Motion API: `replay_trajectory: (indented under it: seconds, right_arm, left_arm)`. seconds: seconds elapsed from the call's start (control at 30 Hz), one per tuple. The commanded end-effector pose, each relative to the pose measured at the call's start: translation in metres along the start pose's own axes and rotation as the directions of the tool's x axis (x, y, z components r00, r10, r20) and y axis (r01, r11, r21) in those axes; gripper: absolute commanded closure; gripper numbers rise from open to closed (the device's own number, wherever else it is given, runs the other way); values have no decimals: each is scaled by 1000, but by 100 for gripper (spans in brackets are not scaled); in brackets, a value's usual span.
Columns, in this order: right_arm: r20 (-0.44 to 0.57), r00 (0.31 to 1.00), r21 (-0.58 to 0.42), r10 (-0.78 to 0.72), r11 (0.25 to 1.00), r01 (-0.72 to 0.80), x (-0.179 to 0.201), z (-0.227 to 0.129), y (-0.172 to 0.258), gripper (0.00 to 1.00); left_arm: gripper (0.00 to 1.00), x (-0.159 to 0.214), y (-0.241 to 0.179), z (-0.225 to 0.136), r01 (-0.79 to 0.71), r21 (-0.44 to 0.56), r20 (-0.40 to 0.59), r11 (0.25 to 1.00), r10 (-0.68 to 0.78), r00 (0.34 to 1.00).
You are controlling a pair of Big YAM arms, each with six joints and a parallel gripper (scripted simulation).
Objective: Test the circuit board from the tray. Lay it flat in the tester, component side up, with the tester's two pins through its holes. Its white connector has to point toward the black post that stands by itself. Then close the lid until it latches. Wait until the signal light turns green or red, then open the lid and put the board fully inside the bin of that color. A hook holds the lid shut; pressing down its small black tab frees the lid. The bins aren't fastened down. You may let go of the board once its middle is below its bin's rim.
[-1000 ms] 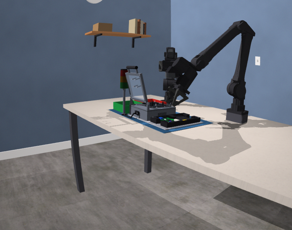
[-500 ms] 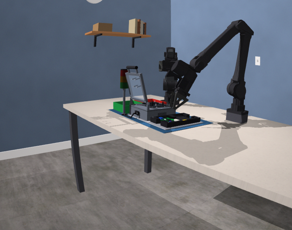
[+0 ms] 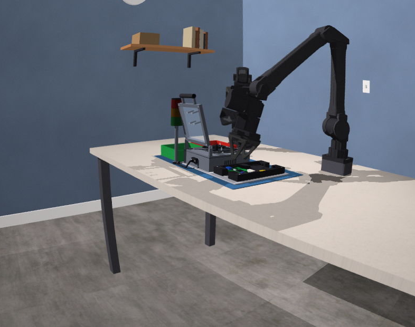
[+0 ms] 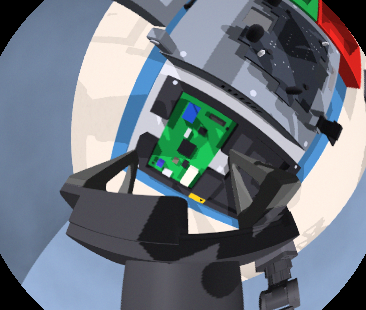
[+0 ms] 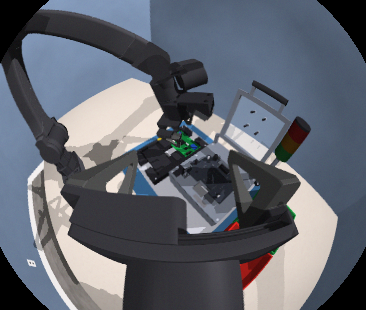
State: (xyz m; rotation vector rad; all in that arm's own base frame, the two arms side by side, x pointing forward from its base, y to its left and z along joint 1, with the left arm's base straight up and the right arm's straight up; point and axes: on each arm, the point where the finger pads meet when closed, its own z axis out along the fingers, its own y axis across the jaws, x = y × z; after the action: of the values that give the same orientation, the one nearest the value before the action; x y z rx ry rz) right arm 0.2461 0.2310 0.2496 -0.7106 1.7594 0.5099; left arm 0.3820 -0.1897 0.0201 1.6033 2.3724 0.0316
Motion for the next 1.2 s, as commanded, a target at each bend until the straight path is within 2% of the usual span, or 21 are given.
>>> replay_trajectory:
  seconds: [0.0,0.2,0.43,0.83,1.17]
  right_arm:
    - [20,1000,-4,12,1000,-12,-11,-1,2,0]
    - [20,1000,-4,12,1000,-12,-11,-1,2,0]
    - [20,1000,-4,12,1000,-12,-11,-1,2,0]
    - [20,1000,-4,12,1000,-12,-11,-1,2,0]
    - [20,1000,-4,12,1000,-12,-11,-1,2,0]
  left_arm:
    - [2,-21,14,-6,-189,16,-2,982,189,982]
    - [2,-20,12,5,-427,146,-49,892,438,898]
    - [2,-1,6,13,-453,250,-107,856,489,866]
    - [2,-7,11,8,-432,221,-103,874,461,881]
    - [2,-11,15,31,-430,230,-106,873,462,881]
